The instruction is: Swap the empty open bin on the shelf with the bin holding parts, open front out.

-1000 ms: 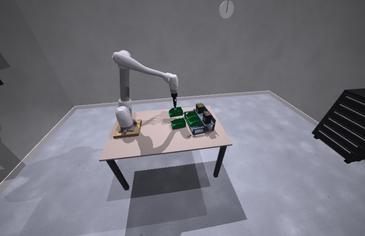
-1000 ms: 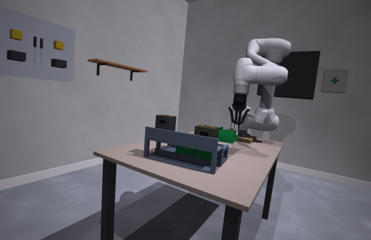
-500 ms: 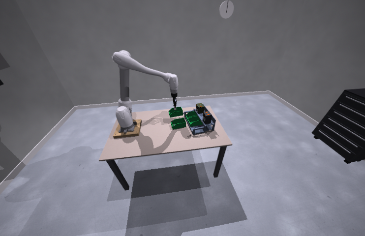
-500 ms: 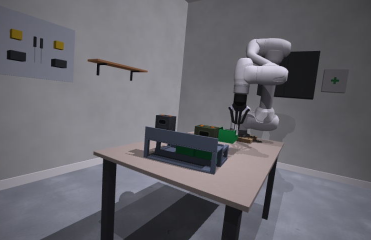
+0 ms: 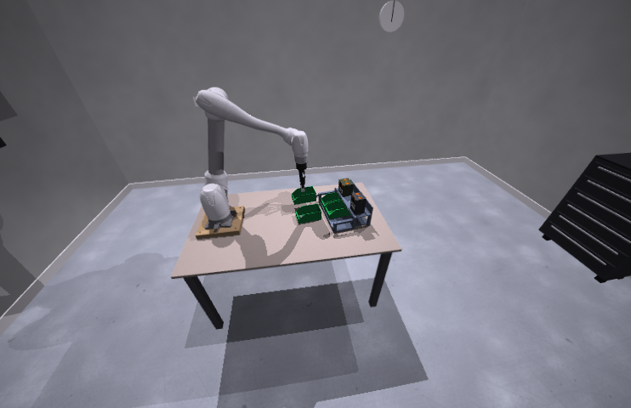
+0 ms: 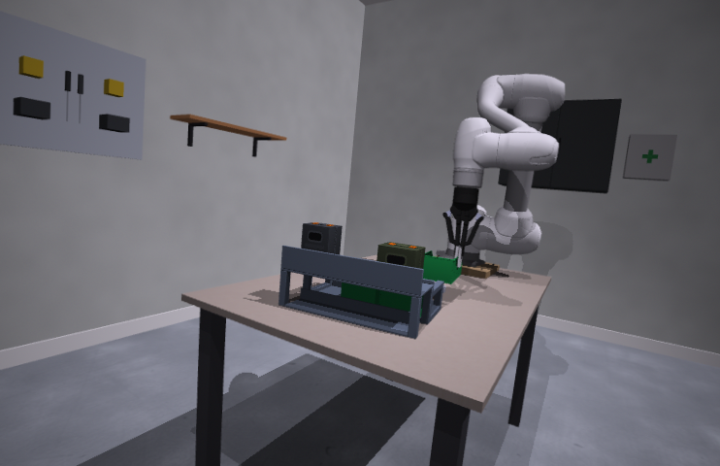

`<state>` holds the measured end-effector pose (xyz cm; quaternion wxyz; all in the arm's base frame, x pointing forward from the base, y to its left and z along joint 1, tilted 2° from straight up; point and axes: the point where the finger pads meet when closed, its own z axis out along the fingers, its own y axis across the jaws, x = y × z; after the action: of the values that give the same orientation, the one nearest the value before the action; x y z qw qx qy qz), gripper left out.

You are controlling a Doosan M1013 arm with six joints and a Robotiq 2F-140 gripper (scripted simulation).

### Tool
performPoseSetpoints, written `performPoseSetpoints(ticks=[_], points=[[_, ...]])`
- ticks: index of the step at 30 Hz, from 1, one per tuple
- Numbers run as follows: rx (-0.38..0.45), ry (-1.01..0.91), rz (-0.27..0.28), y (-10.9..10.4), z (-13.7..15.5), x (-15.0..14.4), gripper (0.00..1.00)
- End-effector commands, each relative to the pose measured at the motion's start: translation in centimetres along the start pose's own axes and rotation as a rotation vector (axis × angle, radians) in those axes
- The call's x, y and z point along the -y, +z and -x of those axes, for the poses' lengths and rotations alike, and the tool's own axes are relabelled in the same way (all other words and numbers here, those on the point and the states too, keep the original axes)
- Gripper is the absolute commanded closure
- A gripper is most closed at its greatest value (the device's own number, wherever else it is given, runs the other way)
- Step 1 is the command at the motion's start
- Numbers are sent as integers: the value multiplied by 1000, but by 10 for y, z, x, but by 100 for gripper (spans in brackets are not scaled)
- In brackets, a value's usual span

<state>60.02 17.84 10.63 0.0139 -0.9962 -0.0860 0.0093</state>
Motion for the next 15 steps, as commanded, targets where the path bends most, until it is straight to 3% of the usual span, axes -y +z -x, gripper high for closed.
performPoseSetpoints(ticks=[1, 15], points=[[0, 0, 0, 11, 0, 0, 90], [0, 0, 0, 46, 0, 0, 90]])
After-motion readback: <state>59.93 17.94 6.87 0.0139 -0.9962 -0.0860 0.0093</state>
